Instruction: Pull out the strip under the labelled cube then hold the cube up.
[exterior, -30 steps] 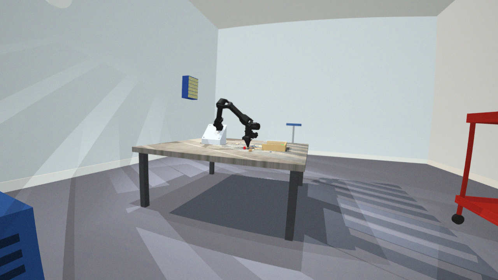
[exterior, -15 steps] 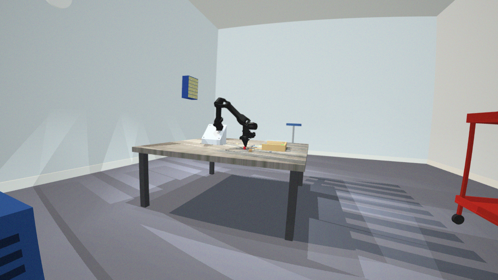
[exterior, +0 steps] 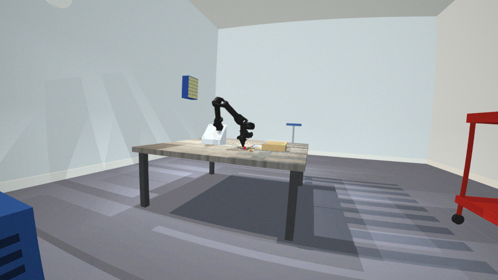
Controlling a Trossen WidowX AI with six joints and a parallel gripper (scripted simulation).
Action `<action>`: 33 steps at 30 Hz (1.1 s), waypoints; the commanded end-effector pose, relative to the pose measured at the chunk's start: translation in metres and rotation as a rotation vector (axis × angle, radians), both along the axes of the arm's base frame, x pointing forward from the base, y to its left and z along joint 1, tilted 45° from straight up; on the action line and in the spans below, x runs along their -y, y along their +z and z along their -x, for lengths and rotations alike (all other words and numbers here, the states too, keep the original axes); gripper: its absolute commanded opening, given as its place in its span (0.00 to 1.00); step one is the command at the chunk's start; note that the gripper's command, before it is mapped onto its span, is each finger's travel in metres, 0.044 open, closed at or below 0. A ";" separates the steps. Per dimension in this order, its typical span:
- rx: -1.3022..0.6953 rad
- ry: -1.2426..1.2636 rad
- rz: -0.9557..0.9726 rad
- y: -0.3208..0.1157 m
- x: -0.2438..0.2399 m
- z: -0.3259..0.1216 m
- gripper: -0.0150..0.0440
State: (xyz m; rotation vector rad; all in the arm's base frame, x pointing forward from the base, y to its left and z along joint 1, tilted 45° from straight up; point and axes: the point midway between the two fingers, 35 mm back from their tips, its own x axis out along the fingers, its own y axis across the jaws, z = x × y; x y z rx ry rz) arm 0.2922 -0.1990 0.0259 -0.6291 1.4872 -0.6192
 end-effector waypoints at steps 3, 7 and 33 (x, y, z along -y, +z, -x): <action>-0.018 -0.011 -0.006 -0.004 0.003 0.016 0.25; -0.018 -0.011 -0.006 -0.003 0.003 0.022 0.25; -0.021 -0.011 -0.006 -0.002 0.003 0.061 0.25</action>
